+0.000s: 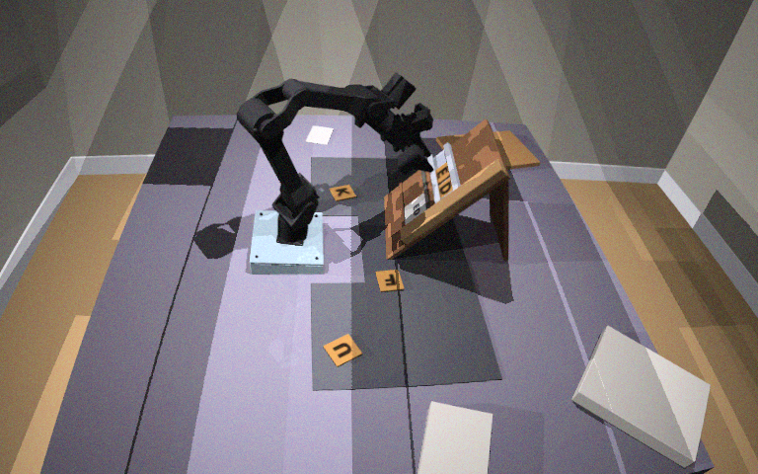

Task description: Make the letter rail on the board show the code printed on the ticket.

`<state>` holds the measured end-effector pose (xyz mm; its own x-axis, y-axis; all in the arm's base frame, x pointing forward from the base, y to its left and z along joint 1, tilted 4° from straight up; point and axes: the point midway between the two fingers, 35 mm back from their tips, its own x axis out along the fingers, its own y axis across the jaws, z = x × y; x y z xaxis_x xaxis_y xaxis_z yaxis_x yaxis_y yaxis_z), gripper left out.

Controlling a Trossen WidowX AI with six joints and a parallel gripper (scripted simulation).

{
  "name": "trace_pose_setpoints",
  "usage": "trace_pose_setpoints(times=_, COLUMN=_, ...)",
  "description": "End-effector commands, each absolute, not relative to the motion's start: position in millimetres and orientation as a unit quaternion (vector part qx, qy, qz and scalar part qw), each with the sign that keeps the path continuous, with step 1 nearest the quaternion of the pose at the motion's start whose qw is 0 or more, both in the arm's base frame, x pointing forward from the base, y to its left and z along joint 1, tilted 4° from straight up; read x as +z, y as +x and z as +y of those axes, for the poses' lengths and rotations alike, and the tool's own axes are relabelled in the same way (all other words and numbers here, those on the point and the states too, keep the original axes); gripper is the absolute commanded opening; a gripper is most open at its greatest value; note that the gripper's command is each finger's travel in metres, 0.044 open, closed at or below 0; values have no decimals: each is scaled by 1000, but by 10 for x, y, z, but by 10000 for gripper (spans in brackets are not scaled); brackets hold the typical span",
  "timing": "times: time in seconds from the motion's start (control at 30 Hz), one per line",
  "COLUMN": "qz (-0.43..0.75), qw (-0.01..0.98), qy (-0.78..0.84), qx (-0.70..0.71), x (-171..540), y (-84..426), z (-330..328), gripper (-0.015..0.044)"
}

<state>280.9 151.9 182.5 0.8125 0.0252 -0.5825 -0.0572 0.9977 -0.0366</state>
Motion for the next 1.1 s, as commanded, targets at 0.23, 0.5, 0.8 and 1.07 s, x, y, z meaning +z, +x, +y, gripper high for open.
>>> trace_pose_setpoints(times=0.23, qz=305, qw=952, qy=-26, qx=22, x=1855, y=2795, z=1507, gripper=269)
trace_pose_setpoints(times=0.5, qz=305, qw=952, qy=-26, qx=22, x=1855, y=2795, z=1507, gripper=59)
trace_pose_setpoints(times=0.8, qz=305, qw=952, qy=-26, qx=22, x=1855, y=2795, z=1507, gripper=0)
trace_pose_setpoints(times=1.07, qz=415, qw=909, qy=-40, qx=28, x=1914, y=2954, z=1687, gripper=0)
